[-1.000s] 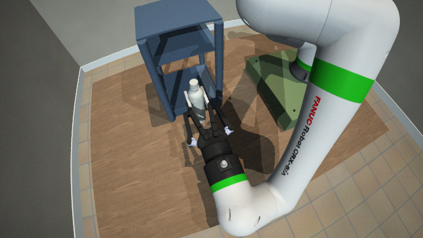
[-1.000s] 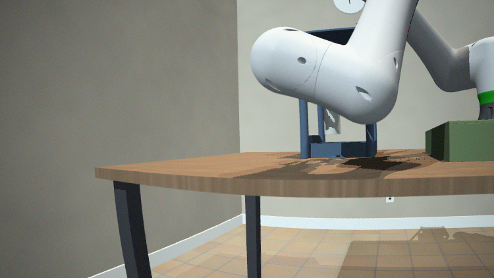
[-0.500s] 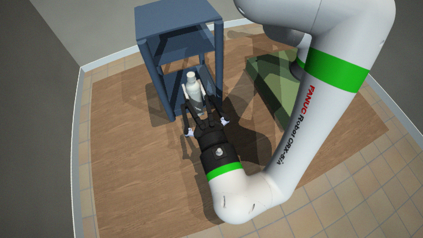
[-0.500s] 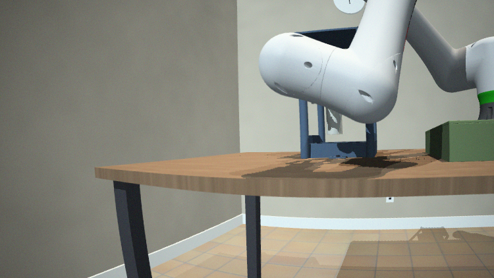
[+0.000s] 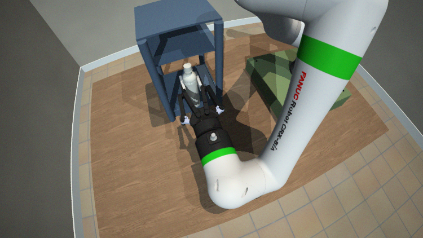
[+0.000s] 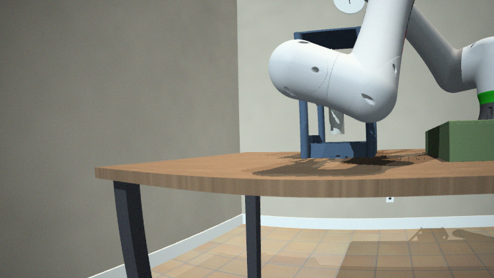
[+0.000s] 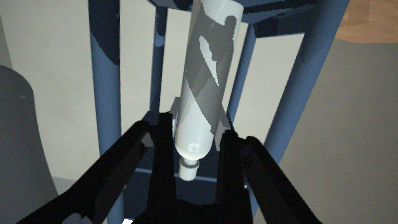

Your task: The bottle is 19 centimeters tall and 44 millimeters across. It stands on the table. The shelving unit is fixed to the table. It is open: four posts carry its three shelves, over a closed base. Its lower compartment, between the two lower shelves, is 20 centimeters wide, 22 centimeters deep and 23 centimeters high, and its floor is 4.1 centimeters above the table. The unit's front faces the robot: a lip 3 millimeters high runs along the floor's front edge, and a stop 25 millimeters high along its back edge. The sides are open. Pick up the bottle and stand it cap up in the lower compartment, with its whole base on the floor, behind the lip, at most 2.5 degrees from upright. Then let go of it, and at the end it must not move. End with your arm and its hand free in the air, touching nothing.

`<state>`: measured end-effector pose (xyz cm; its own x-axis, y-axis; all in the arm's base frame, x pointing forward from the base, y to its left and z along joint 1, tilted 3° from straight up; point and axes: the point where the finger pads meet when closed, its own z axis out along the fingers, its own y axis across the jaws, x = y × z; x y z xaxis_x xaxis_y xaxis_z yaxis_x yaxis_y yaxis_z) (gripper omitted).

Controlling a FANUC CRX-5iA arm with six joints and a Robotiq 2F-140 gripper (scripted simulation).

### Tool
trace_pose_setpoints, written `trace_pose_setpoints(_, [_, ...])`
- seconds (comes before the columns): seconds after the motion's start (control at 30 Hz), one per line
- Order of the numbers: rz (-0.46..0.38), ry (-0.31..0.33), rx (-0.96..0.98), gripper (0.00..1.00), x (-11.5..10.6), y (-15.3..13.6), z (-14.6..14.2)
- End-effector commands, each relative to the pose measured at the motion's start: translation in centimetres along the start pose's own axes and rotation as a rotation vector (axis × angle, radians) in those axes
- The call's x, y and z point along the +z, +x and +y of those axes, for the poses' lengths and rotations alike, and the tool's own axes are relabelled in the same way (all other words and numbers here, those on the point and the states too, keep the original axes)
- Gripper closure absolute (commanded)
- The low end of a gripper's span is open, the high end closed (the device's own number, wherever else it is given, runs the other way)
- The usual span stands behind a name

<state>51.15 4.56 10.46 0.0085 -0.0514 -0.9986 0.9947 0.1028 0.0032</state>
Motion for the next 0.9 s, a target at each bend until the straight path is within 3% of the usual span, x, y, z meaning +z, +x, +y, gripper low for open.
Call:
trace_pose_setpoints(0.0, [0.0, 0.0, 0.001, 1.0, 0.8, 0.0, 0.0])
trace_pose_setpoints(0.27, [0.0, 0.0, 0.001, 1.0, 2.9, 0.0, 0.0])
trace_pose_setpoints(0.87, [0.0, 0.0, 0.001, 1.0, 5.1, 0.0, 0.0])
